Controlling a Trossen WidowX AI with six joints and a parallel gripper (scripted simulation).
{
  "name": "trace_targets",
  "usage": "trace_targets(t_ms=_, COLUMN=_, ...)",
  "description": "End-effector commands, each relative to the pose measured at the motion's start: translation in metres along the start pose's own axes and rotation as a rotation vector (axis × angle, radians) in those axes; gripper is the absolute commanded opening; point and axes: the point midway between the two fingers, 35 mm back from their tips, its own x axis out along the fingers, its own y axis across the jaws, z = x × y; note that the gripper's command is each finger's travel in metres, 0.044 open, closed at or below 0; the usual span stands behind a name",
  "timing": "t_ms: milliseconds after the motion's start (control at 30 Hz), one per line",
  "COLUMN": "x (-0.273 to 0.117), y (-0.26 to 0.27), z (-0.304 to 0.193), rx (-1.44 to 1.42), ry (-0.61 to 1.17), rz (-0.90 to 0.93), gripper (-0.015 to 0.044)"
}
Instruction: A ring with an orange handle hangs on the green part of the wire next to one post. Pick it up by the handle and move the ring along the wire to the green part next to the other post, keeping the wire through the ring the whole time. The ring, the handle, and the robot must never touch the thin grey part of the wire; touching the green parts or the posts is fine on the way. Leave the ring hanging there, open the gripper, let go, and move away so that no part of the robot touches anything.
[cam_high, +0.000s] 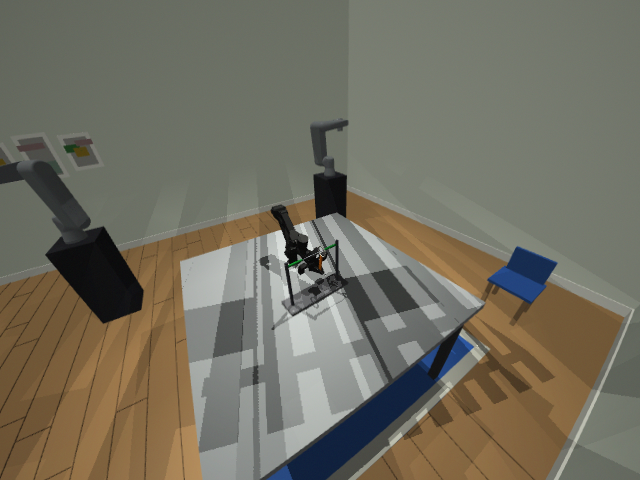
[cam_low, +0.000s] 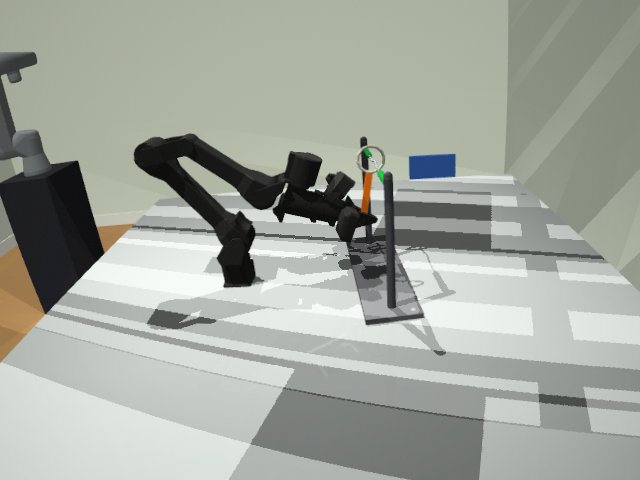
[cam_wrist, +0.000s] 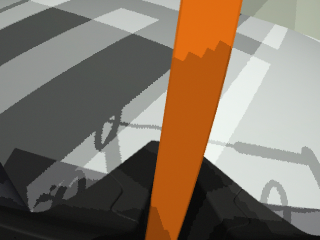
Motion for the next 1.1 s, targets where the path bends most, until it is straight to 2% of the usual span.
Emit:
trace_targets(t_ms=0, x=0.0, y=0.004, z=0.003, rx=0.011, ry=-0.006, rz=-0.004, gripper=-0.015)
trace_targets(t_ms=1067, x=0.003, y=0.034, z=0.003, rx=0.021, ry=-0.009, rz=0.009, gripper=-0.015)
